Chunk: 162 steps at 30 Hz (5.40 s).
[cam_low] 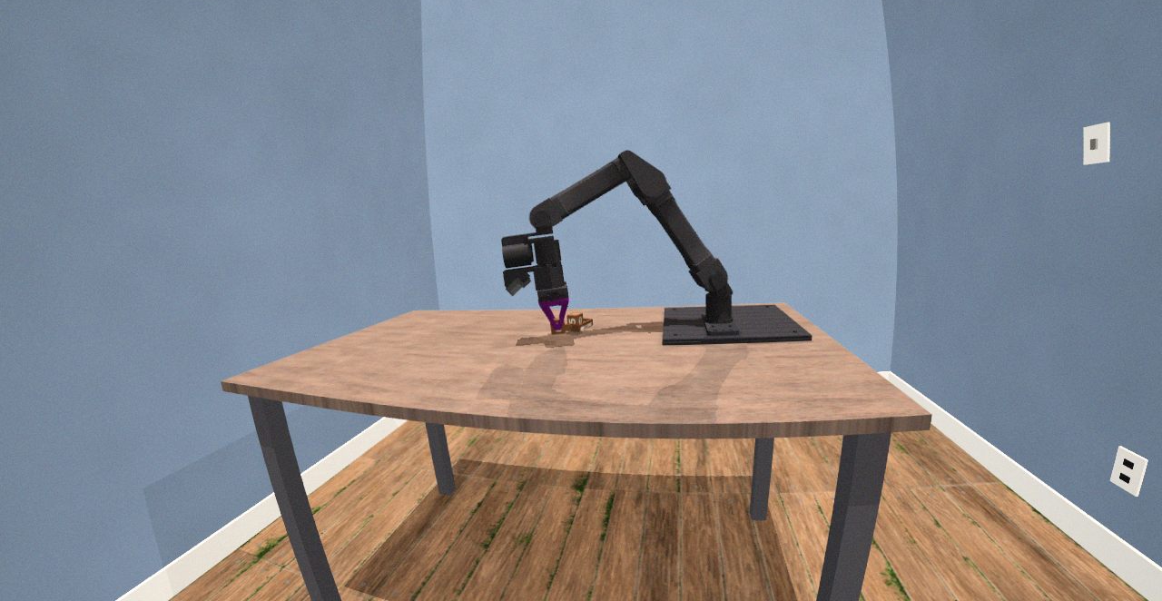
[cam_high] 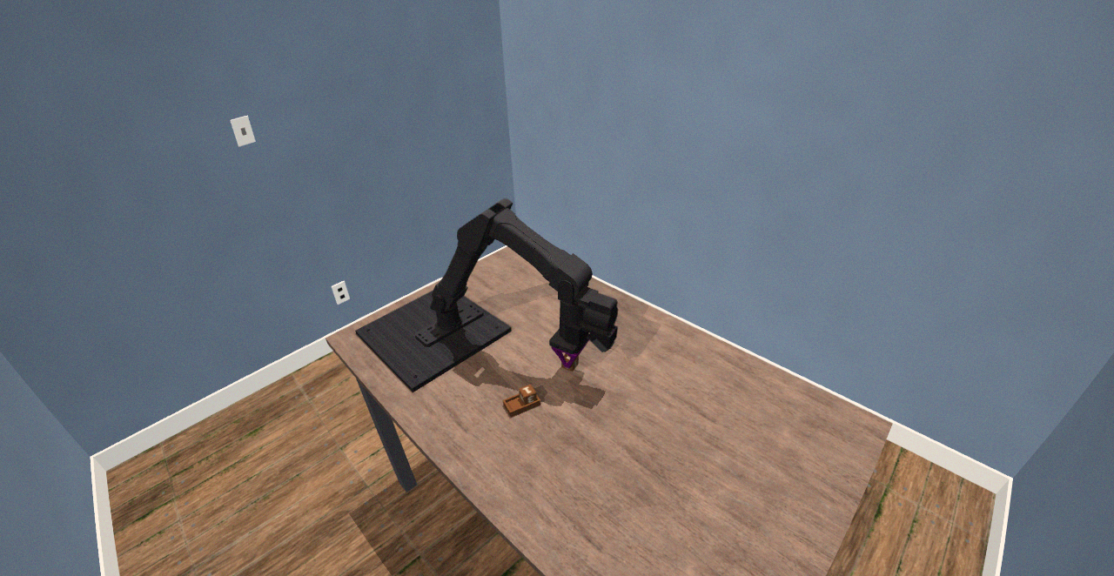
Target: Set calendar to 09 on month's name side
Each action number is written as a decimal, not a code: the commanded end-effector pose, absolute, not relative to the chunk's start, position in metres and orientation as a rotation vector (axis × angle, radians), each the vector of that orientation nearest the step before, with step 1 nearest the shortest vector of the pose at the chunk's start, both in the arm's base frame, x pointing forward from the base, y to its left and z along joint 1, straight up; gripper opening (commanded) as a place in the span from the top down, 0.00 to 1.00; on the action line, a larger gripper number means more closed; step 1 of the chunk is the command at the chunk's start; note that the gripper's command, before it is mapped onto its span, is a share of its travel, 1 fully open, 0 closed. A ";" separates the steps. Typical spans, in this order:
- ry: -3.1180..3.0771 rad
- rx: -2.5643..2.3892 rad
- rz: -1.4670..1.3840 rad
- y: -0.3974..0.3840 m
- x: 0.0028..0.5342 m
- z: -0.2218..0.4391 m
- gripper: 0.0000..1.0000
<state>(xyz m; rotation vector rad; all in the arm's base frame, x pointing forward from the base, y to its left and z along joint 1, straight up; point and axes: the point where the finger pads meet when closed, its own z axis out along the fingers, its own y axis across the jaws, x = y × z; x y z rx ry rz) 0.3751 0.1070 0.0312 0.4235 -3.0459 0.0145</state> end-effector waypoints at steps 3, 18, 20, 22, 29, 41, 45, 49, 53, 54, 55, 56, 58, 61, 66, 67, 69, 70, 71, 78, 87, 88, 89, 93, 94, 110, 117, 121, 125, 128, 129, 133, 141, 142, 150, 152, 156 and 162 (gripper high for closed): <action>-3.119 0.434 -0.001 0.111 0.391 0.028 0.73; -3.119 0.434 -0.001 0.111 0.391 0.011 0.73; -3.119 0.434 -0.001 0.111 0.391 0.011 0.73; -3.119 0.434 -0.001 0.111 0.391 0.011 0.73; -3.119 0.434 -0.001 0.111 0.391 0.011 0.73; -3.119 0.434 -0.001 0.111 0.391 0.011 0.73; -3.119 0.434 -0.001 0.111 0.391 0.011 0.73; -3.119 0.434 -0.001 0.111 0.391 0.011 0.73; -3.119 0.434 -0.001 0.111 0.391 0.011 0.73; -3.119 0.434 -0.001 0.111 0.391 0.011 0.73; -3.119 0.434 -0.001 0.111 0.391 0.011 0.73; -3.119 0.434 -0.001 0.111 0.391 0.011 0.73; -3.119 0.435 -0.001 0.111 0.391 0.011 0.73; -3.119 0.435 -0.001 0.110 0.391 0.011 0.73; -3.119 0.436 -0.001 0.110 0.391 0.011 0.73; -3.119 0.436 -0.001 0.110 0.391 0.011 0.73; -3.119 0.436 -0.001 0.110 0.391 0.011 0.73; -3.119 0.436 -0.001 0.110 0.391 0.011 0.73; -3.119 0.436 -0.001 0.110 0.391 0.011 0.73; -3.119 0.436 -0.001 0.110 0.391 0.011 0.73; -3.119 0.436 -0.001 0.110 0.391 0.011 0.73; -3.119 0.436 -0.001 0.110 0.391 0.011 0.73; -3.119 0.436 -0.001 0.110 0.391 0.011 0.73; -3.119 0.436 -0.001 0.110 0.391 0.011 0.73; -3.119 0.436 -0.001 0.110 0.391 0.010 0.73; -3.119 0.436 -0.001 0.110 0.391 0.009 0.73; -3.119 0.436 -0.001 0.110 0.391 0.009 0.73; -3.119 0.436 -0.001 0.110 0.391 0.009 0.73; -3.119 0.436 -0.001 0.110 0.391 0.009 0.73; -3.119 0.436 -0.001 0.110 0.391 0.009 0.73; -3.119 0.436 -0.001 0.110 0.391 0.009 0.73; -3.119 0.436 -0.001 0.110 0.391 0.009 0.73; -3.119 0.436 -0.001 0.110 0.391 0.008 0.73; -3.119 0.436 -0.001 0.110 0.391 0.008 0.73; -3.119 0.436 -0.001 0.110 0.391 0.008 0.73; -3.119 0.436 -0.001 0.110 0.391 0.008 0.73; -3.119 0.436 -0.001 0.110 0.391 0.008 0.73; -3.119 0.436 -0.001 0.110 0.391 0.008 0.73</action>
